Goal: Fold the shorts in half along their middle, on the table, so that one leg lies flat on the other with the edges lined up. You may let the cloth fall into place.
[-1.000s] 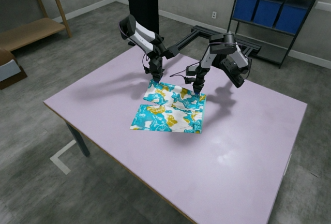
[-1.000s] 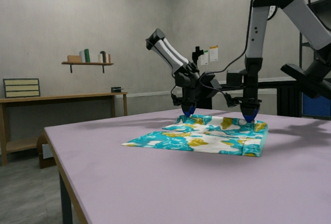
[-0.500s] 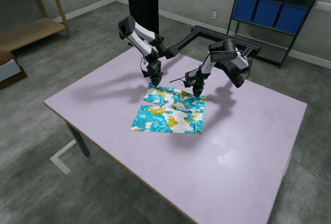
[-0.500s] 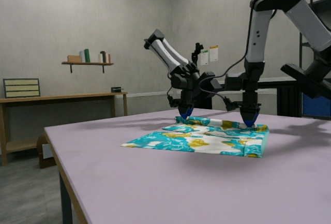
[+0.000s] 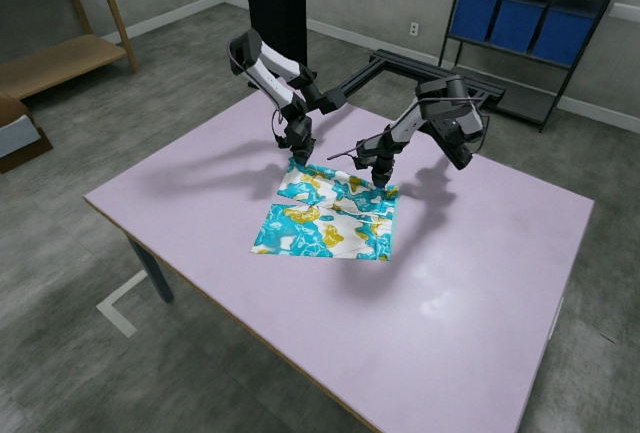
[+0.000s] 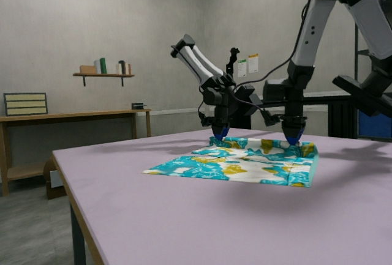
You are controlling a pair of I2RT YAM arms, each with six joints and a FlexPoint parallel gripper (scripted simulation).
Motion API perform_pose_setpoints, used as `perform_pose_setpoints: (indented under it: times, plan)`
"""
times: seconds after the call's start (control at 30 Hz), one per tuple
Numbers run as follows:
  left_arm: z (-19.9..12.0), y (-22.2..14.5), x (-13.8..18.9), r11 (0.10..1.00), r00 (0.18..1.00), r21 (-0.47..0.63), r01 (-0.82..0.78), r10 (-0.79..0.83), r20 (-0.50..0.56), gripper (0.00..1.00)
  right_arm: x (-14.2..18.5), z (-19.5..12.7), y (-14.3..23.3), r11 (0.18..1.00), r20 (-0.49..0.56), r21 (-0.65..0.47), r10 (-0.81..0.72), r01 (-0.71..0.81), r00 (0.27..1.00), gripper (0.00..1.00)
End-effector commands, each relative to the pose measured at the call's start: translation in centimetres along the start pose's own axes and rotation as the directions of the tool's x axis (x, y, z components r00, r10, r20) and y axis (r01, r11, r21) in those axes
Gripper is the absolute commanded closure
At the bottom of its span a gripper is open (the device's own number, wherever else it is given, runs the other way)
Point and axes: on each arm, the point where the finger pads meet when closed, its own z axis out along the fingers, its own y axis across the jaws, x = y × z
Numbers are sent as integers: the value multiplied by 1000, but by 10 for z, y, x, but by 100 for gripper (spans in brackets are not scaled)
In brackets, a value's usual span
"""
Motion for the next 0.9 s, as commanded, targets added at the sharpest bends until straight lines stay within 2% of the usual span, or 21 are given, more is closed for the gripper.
perform_pose_setpoints:
  times: [0.0, 0.17, 0.2, 0.27, 0.3, 0.33, 0.4, 0.67, 0.83, 0.87]
  plan:
    - [-10, 9, 12, 1000, 999, 21, -20, 21, -49, 100, -4, -18, 9, 999, 30, 44, -21, 20, 999, 100]
    - [-2, -4, 17, 1000, 998, 20, -22, 24, -59, 100, 5, -34, 32, 998, 2, 64, -27, 26, 1000, 100]
    - [-4, -2, 16, 1000, 998, 17, -20, 21, -56, 100, 5, -30, 48, 1000, 14, -4, -6, 6, 1000, 100]
    - [-4, -2, 16, 1000, 998, 17, -20, 21, -56, 100, 5, -30, 48, 1000, 14, -4, -6, 6, 1000, 100]
    - [-6, 3, 9, 1000, 999, 7, -13, 14, -43, 100, 4, -42, 40, 997, -1, 67, -30, 30, 1000, 100]
    - [-5, 0, 7, 1000, 998, 5, -28, 28, -47, 100, 4, -46, 41, 996, 0, 77, -37, 37, 999, 100]
    - [-8, 4, 10, 1000, 999, 5, -10, 10, -40, 100, 5, -36, 50, 1000, 20, 23, -17, 17, 1000, 100]
    - [-31, 33, 16, 998, 999, 68, -1, 4, -41, 100, 5, -35, 49, 999, 21, 30, -23, 22, 1000, 100]
    - [-33, 44, 13, 999, 999, 44, 32, -30, -33, 100, 6, -35, 49, 999, 21, 30, -23, 22, 1000, 100]
    - [-39, 43, 19, 996, 999, 86, 5, -2, -43, 100, 5, -34, 43, 999, 23, 41, -31, 30, 999, 100]
